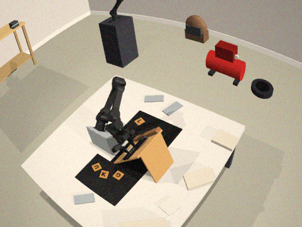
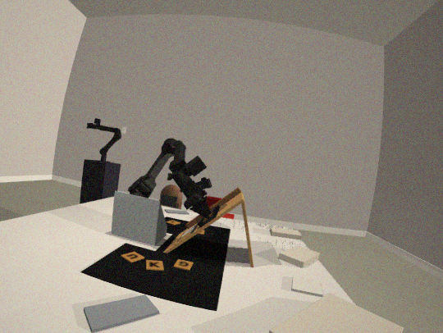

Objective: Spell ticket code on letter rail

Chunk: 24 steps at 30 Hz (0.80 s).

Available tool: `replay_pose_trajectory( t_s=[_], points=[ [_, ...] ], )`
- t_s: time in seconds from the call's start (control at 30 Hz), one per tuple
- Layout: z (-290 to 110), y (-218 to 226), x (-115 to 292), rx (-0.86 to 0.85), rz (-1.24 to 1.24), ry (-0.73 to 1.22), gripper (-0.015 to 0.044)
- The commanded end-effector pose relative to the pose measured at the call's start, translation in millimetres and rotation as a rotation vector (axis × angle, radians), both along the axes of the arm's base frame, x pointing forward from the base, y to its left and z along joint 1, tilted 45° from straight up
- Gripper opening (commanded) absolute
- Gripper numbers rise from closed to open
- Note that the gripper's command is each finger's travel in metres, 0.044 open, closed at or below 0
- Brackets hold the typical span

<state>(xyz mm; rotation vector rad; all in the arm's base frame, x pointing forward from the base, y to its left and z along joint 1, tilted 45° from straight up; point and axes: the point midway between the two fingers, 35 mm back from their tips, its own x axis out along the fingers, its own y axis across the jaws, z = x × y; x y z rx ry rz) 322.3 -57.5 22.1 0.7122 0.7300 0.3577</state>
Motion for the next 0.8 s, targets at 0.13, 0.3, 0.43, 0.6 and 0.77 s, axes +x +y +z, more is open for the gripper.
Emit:
replay_pose_trajectory(
  t_s=[0.13,0.3,0.43,0.6,0.77],
  points=[
    [2.2,3.8,-1.5,0.001,-0.003,0.005,0.0000],
    [4.1,5.7,-1.7,0.001,-0.003,0.005,0.0000],
    [5.6,7.3,-1.8,0.001,-0.003,0.005,0.0000],
    [7.5,9.3,-2.0,0.001,-0.003,0.005,0.0000],
    [9.4,11.3,-2.1,0.001,-0.003,0.005,0.0000]
  ],
)
